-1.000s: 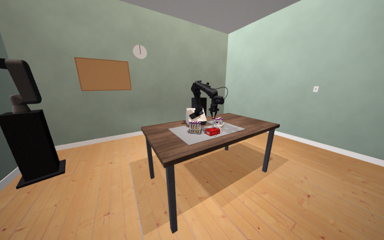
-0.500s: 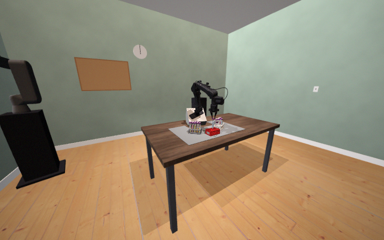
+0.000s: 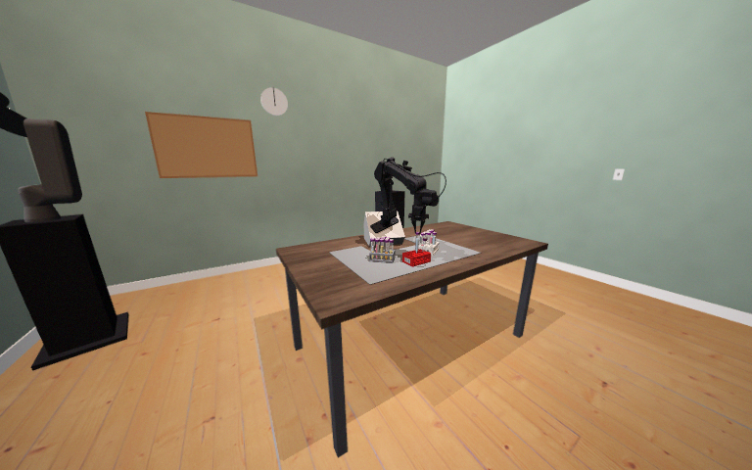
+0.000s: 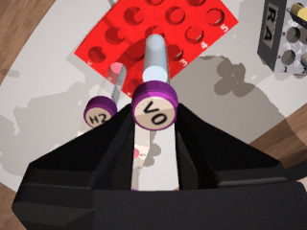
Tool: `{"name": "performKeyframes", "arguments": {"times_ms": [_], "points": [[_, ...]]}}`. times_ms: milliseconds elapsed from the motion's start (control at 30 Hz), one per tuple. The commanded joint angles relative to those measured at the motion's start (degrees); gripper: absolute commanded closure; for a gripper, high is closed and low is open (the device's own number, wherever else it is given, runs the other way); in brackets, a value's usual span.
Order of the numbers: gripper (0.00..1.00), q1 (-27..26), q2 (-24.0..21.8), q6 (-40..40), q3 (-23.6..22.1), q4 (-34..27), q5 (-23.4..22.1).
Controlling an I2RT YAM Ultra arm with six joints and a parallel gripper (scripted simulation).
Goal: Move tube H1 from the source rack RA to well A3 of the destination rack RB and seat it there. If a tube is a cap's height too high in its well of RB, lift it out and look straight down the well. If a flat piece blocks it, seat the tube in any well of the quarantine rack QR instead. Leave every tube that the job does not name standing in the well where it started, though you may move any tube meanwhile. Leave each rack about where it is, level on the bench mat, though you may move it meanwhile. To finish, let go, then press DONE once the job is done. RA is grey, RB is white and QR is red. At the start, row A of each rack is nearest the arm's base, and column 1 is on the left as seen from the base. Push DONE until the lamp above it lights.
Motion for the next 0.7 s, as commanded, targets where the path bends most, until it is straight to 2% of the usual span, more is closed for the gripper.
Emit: {"name": "performKeyframes", "arguments": {"times_ms": [0, 133, 167, 233, 333, 400, 500, 667], "points": [[1.0, -0.7, -0.4, -0.8, 0.6, 1.3, 0.0], [1.0, -0.7, -0.1, -0.9, -0.8, 1.5, -0.2], [1.0, 0.1, -0.3, -0.9, 0.7, 1.7, -0.1], [1.0, -0.1, -0.4, -0.9, -1.3, 1.9, 0.0], [1.0, -0.2, -1.0, -0.9, -1.9, 2.3, -0.1], [1.0, -0.5, -1.0, -1.0, -0.4, 2.5, -0.1], [1.0, -1.0, -0.9, -1.1, -2.5, 2.9, -0.3], [1.0, -1.0, -0.6, -1.3, -1.8, 3.4, -0.3]]}}
